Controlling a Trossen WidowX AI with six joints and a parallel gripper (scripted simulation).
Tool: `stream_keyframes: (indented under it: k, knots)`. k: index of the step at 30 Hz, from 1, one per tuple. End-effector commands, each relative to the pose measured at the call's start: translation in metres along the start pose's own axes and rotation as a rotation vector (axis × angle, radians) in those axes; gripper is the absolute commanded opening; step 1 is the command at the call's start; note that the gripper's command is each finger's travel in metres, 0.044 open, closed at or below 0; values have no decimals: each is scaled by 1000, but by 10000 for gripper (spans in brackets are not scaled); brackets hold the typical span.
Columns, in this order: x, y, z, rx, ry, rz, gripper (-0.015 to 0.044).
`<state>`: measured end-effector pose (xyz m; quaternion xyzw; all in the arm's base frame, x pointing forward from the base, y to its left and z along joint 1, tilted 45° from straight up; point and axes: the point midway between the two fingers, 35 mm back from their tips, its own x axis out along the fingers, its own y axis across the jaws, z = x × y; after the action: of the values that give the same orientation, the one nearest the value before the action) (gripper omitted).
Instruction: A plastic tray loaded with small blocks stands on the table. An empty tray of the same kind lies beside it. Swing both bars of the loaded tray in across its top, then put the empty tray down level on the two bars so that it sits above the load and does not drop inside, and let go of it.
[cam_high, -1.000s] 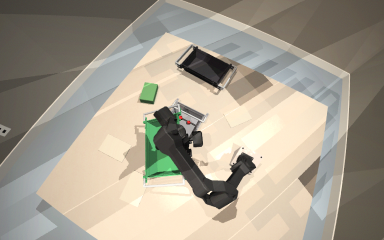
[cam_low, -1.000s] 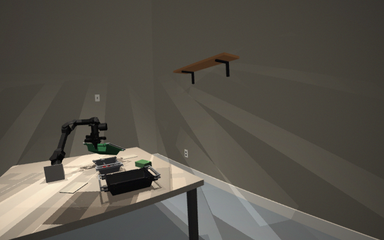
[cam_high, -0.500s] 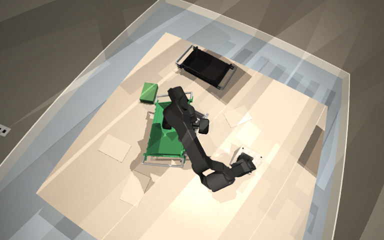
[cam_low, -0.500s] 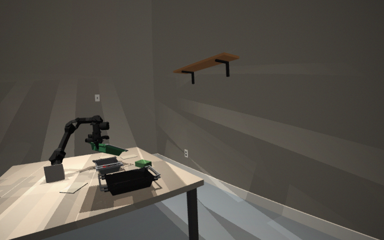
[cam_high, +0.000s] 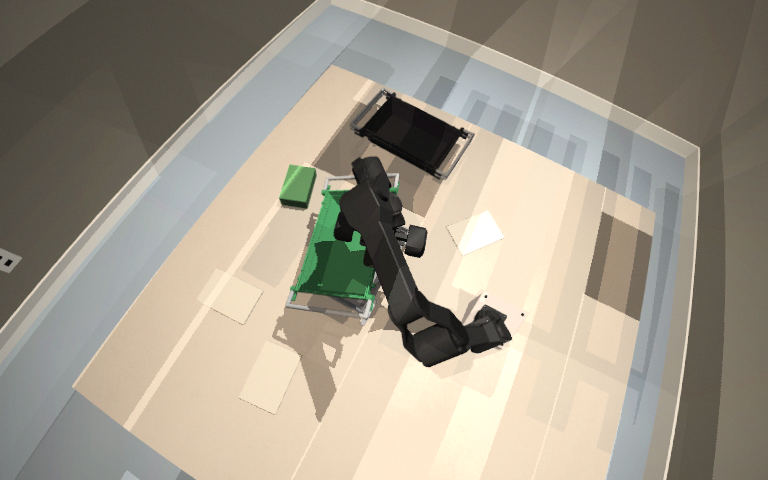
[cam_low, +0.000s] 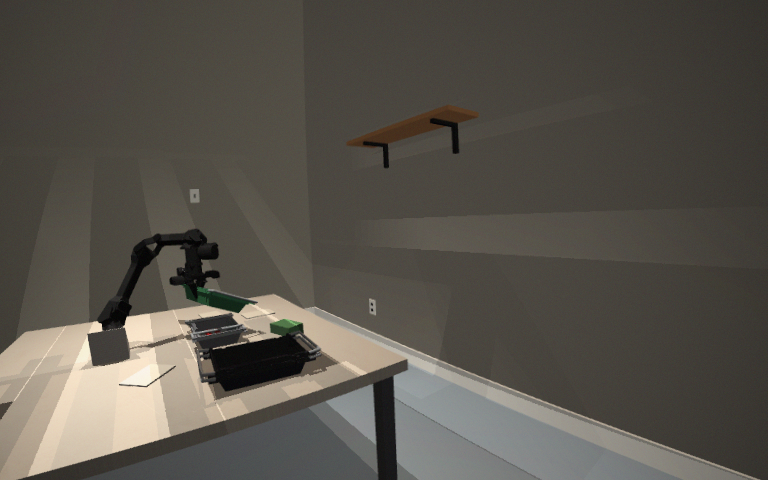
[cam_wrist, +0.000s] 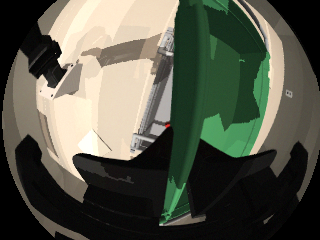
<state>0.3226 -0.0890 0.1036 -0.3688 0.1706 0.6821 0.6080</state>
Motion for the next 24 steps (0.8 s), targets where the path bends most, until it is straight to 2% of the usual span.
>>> stream_keyframes:
  k: [1,24]
  knots:
    - [-10,-3,-2,-7,18,-31,0]
    - [-10,-2,-6,-7,18,-30,0]
